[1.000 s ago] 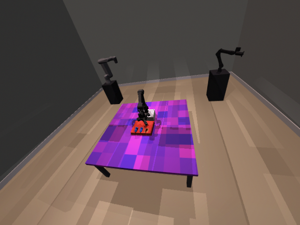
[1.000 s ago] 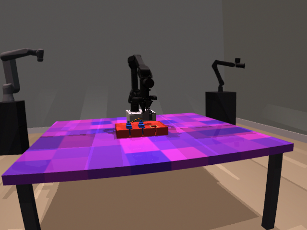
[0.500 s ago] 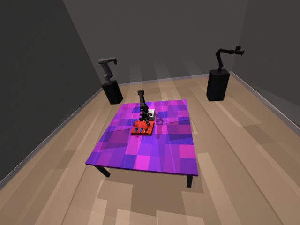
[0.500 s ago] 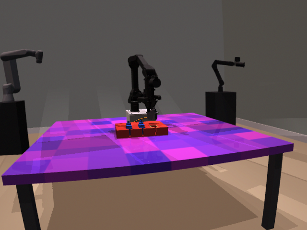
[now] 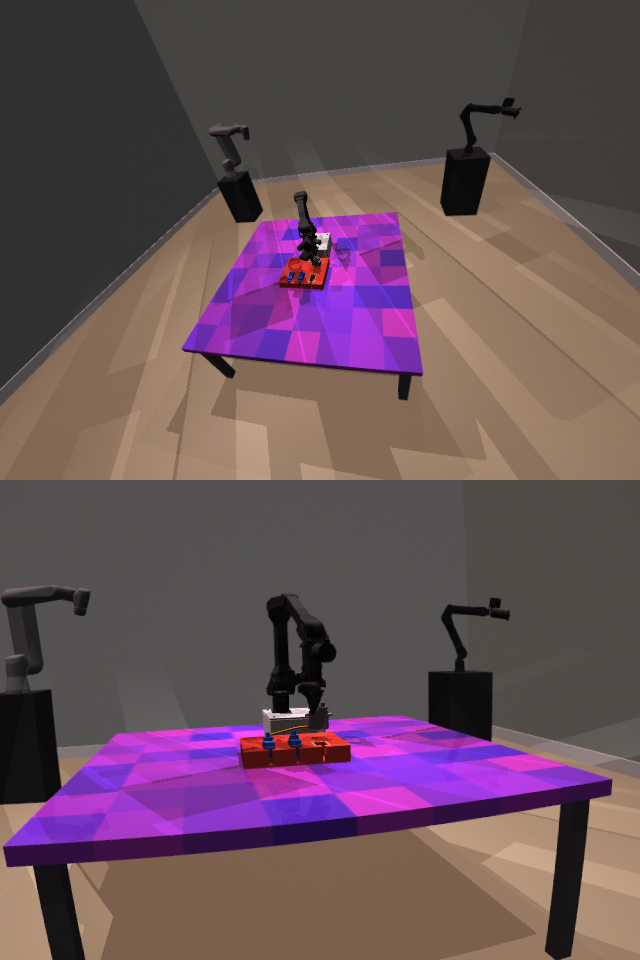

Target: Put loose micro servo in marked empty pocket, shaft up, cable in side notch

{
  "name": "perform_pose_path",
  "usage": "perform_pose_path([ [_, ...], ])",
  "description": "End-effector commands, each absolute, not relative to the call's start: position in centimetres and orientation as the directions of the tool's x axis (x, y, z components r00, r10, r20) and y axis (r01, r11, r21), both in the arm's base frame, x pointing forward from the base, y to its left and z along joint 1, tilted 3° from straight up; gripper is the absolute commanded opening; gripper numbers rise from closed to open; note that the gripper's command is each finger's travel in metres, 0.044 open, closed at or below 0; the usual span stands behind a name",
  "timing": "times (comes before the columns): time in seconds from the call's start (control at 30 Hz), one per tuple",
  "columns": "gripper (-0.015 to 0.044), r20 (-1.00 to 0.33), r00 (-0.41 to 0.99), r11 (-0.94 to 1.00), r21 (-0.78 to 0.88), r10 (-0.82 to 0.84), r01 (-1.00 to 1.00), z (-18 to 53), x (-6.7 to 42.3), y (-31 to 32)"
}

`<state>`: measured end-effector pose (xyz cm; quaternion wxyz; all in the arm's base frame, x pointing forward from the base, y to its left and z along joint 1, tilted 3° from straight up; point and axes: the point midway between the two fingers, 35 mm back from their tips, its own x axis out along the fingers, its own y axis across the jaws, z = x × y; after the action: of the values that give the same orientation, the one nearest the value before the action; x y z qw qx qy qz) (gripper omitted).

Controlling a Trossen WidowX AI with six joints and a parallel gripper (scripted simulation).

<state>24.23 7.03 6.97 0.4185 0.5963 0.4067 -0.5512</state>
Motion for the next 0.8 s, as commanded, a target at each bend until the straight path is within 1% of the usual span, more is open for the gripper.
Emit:
perform_pose_path([
  [0.0,0.0,-0.998,0.067,-0.156,0.062,0.022,0.986,7.01,24.34,7.02],
  [0.37,0.0,-0.998,0.067,0.224,0.07,0.022,0.972,7.02,24.34,7.02],
  [0.77,0.0,-0.998,0.067,0.601,0.066,0.022,0.797,7.02,24.34,7.02],
])
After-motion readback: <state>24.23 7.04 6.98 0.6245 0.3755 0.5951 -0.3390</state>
